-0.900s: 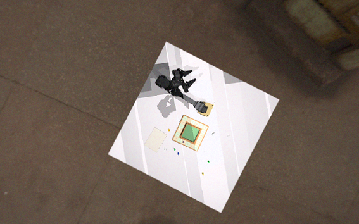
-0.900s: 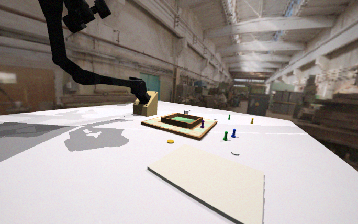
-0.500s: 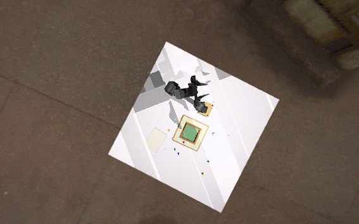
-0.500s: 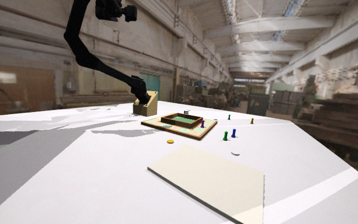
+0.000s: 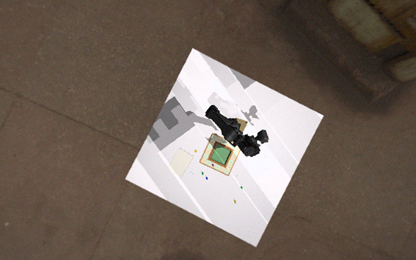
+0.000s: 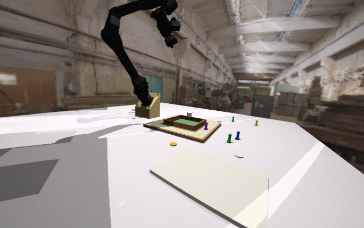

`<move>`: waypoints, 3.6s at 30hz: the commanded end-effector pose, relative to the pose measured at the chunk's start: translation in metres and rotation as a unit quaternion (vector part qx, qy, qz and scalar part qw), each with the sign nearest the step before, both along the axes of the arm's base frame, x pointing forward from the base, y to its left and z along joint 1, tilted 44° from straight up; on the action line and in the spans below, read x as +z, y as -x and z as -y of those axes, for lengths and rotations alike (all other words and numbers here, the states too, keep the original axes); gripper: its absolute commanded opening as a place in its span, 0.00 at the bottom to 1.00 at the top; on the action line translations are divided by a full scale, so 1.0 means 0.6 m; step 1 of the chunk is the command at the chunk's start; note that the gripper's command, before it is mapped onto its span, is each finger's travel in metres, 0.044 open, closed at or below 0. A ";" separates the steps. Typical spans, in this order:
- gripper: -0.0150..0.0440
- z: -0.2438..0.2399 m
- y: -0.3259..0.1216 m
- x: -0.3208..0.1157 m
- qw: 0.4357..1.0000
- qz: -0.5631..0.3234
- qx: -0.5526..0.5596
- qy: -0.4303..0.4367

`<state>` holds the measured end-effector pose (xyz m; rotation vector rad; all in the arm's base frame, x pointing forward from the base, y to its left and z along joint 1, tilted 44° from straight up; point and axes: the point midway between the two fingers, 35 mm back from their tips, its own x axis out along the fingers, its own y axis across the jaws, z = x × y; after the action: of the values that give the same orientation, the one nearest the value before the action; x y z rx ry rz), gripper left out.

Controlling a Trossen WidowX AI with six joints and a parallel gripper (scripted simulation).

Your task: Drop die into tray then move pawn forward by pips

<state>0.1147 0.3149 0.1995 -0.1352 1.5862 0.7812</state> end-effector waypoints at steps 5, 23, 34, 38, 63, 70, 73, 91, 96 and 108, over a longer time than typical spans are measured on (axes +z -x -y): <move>0.72 0.031 -0.100 -0.211 0.950 -0.010 -0.239 0.202; 0.72 0.297 -0.140 -0.582 0.612 0.152 -0.607 0.484; 0.72 0.318 -0.149 -0.584 0.610 0.153 -0.608 0.485; 0.72 0.326 -0.147 -0.593 0.610 0.153 -0.608 0.485; 0.68 0.364 -0.142 -0.632 0.610 0.154 -0.608 0.485; 0.43 0.364 -0.142 -0.632 0.610 0.154 -0.608 0.485; 0.40 0.364 -0.142 -0.632 0.610 0.154 -0.608 0.485; 0.25 0.246 -0.164 -0.507 0.611 0.152 -0.608 0.484; 0.25 0.227 -0.162 -0.480 0.611 0.152 -0.608 0.485; 0.25 0.255 -0.188 -0.458 0.680 0.135 -0.515 0.504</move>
<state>0.2233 0.1702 -0.0803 -0.0459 1.2846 -1.0645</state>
